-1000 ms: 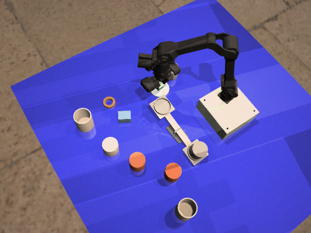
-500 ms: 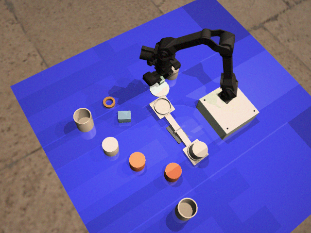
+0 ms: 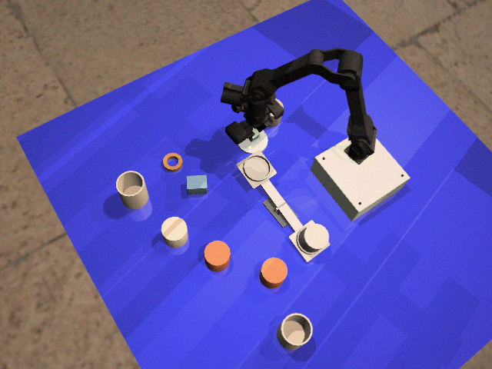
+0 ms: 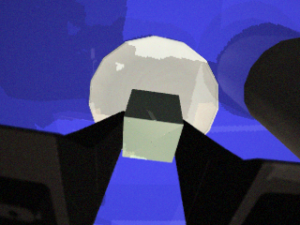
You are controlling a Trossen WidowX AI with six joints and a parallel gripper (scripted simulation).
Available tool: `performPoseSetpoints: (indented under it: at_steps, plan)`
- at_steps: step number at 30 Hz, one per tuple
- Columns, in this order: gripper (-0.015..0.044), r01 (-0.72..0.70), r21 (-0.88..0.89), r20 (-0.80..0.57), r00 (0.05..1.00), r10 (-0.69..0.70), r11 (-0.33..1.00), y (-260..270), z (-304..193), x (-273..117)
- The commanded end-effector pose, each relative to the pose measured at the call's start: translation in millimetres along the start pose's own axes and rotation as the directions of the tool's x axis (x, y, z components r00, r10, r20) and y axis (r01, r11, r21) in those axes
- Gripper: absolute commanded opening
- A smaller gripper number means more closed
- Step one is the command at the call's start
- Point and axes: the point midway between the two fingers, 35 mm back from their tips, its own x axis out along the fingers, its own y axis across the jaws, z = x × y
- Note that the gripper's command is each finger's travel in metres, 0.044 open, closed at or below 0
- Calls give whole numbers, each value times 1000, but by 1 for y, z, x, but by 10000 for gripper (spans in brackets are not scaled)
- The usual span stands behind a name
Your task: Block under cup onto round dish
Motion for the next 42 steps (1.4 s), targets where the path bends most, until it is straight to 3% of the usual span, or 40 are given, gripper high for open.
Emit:
performPoseSetpoints:
  at_steps: [1, 10, 27, 31, 35, 39, 42]
  plan:
    - [0, 2, -4, 1, 1000, -2, 1000, 0, 0, 5]
    - [0, 2, -4, 1, 1000, -2, 1000, -1, 0, 19]
    - [440, 1, -1, 0, 1000, -1, 1000, 0, 1, 5]
    - [440, 1, -4, 1, 1000, -1, 1000, 0, 0, -41]
    - [440, 1, -3, 2, 1000, -1, 1000, 0, 0, -46]
    - [440, -5, 0, 6, 1000, 5, 1000, -1, -2, -85]
    - [440, -5, 0, 6, 1000, 5, 1000, -1, -2, -88]
